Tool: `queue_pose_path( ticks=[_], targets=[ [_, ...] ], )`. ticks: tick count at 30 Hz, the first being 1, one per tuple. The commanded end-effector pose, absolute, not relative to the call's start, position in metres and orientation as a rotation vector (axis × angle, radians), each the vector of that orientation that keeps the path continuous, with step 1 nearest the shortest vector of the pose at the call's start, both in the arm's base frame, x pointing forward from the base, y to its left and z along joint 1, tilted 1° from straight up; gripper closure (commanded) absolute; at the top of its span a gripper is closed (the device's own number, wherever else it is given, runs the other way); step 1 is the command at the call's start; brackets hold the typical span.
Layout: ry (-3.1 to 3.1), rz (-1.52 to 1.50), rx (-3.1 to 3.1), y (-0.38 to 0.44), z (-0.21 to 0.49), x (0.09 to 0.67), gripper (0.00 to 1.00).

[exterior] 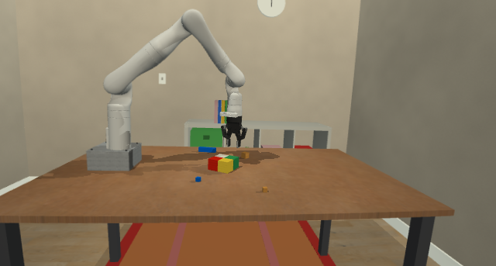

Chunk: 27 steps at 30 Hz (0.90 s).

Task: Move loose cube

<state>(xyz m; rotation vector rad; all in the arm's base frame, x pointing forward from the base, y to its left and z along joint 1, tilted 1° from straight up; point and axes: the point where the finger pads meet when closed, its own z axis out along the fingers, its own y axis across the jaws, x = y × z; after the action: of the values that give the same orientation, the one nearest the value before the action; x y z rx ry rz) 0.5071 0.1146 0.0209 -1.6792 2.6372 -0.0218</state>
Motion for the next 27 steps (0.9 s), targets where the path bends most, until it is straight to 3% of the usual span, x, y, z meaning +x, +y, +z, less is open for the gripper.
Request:
queue_pose_path(
  ticks=[1, 27],
  targets=[
    [2.642, -0.016, -1.685, 0.115, 0.009, 0.505, 0.45],
    [2.642, -0.016, -1.685, 0.115, -0.042, 0.506, 0.45]
  ],
)
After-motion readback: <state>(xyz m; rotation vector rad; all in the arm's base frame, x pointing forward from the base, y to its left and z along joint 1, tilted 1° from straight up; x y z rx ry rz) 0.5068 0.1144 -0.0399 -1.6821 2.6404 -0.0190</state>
